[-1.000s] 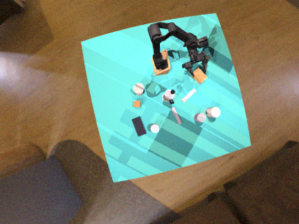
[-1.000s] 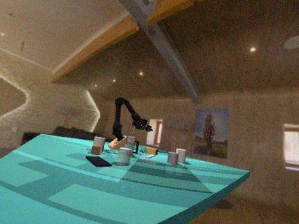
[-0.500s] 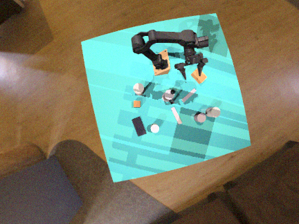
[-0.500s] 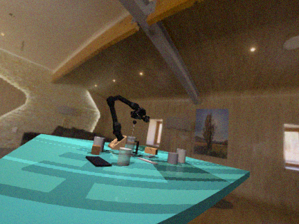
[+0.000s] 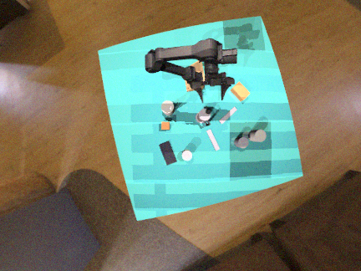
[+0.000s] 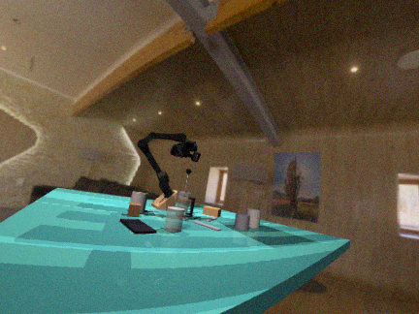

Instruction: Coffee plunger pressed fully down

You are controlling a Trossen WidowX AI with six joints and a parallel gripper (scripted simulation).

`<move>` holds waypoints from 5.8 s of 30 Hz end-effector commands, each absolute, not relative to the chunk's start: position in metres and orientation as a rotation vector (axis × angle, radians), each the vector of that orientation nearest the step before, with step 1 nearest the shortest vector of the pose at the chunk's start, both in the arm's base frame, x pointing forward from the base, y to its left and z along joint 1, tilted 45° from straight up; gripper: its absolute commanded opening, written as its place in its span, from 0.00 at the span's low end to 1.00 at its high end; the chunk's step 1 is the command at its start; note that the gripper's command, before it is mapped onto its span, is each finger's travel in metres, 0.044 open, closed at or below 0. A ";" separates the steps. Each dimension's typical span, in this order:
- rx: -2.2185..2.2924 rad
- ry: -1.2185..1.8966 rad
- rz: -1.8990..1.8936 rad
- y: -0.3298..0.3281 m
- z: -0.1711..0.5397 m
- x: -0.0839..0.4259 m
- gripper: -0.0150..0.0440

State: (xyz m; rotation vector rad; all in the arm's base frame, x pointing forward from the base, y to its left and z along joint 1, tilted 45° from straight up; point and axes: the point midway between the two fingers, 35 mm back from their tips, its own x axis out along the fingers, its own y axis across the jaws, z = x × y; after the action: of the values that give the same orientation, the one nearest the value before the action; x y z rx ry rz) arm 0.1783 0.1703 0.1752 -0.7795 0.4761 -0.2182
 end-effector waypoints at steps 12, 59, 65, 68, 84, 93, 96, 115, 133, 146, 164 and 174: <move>-0.735 0.479 -0.249 0.129 0.143 0.182 1.00; -0.735 0.475 -0.251 0.114 0.132 0.216 0.46; -0.735 0.476 -0.251 0.113 0.130 0.217 0.46; -0.734 0.478 -0.251 0.110 0.127 0.217 0.46; -0.730 0.489 -0.250 0.095 0.106 0.220 0.46; -0.729 0.491 -0.248 0.086 0.094 0.222 0.46; -0.729 0.491 -0.248 0.083 0.090 0.223 0.46; -0.734 0.479 -0.247 0.062 0.068 0.228 0.46; -0.736 0.472 -0.250 0.060 0.065 0.241 0.46; -0.736 0.472 -0.250 0.063 0.065 0.244 0.46; -0.725 0.460 -0.245 0.066 0.067 0.245 0.46; -0.725 0.460 -0.245 0.066 0.067 0.245 0.81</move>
State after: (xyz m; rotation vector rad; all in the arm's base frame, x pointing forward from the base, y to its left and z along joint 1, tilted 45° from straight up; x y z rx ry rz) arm 0.2451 0.0652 0.0668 -0.7280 0.4598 -0.2482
